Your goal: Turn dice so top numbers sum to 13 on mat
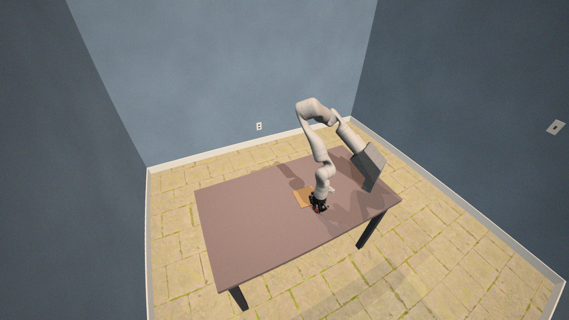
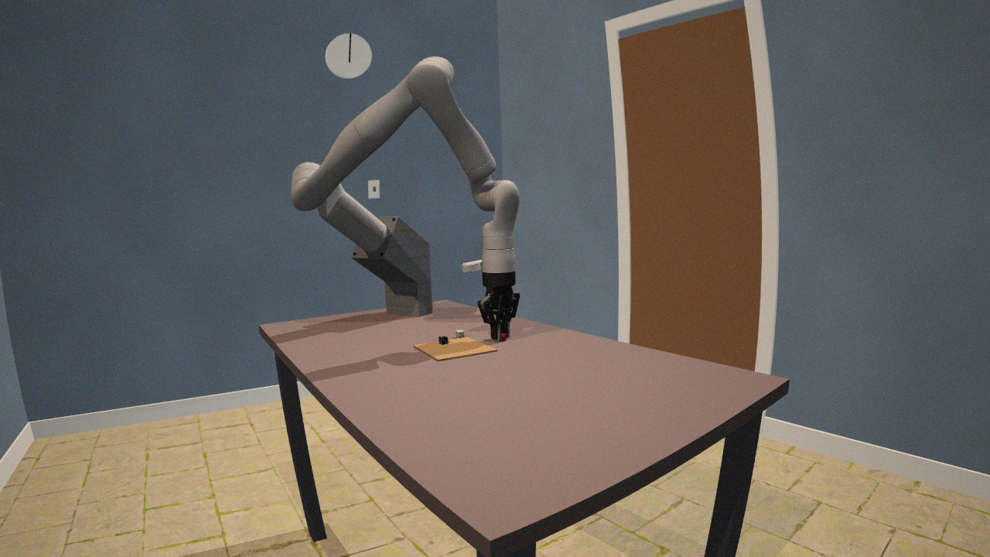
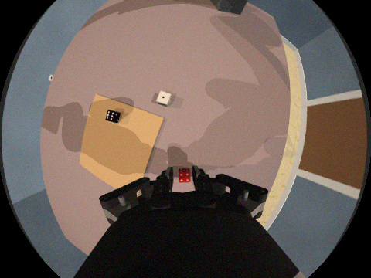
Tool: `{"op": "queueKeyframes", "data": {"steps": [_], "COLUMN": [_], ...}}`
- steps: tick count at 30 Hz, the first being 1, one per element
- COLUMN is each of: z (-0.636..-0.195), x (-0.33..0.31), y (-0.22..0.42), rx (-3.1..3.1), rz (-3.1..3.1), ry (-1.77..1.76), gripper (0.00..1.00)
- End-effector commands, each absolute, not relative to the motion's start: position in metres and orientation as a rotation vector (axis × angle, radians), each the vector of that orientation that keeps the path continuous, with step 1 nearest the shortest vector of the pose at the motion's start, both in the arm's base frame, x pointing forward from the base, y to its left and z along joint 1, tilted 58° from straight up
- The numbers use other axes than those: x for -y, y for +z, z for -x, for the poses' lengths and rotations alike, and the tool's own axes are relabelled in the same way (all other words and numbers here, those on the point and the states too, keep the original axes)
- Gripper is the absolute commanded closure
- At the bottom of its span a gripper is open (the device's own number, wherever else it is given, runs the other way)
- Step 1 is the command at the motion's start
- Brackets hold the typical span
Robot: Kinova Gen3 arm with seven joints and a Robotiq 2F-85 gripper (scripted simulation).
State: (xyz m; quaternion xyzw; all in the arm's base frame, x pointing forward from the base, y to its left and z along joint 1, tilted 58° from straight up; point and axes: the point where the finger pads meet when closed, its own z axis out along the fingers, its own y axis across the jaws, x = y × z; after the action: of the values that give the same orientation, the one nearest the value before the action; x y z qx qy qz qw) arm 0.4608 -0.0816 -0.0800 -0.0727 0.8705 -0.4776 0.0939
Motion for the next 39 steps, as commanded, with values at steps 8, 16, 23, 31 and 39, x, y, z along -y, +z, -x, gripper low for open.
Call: {"op": "queueKeyframes", "data": {"steps": [8,16,23,31,39], "z": [-0.4631,-0.4631,-0.4631,-0.4631,-0.4631], "x": [0.0822,0.0822,0.0822,0.0822,0.0822], "y": [-0.0809,-0.0809,-0.0809,-0.0809,-0.0809], "rx": [-2.577,-2.577,-2.577,-2.577,-2.577], "rz": [0.209,0.209,0.209,0.209,0.209], "ry": [-1.412,-1.412,-1.412,-1.412,-1.412], "gripper": [0.69,0.69,0.69,0.69,0.89]}}
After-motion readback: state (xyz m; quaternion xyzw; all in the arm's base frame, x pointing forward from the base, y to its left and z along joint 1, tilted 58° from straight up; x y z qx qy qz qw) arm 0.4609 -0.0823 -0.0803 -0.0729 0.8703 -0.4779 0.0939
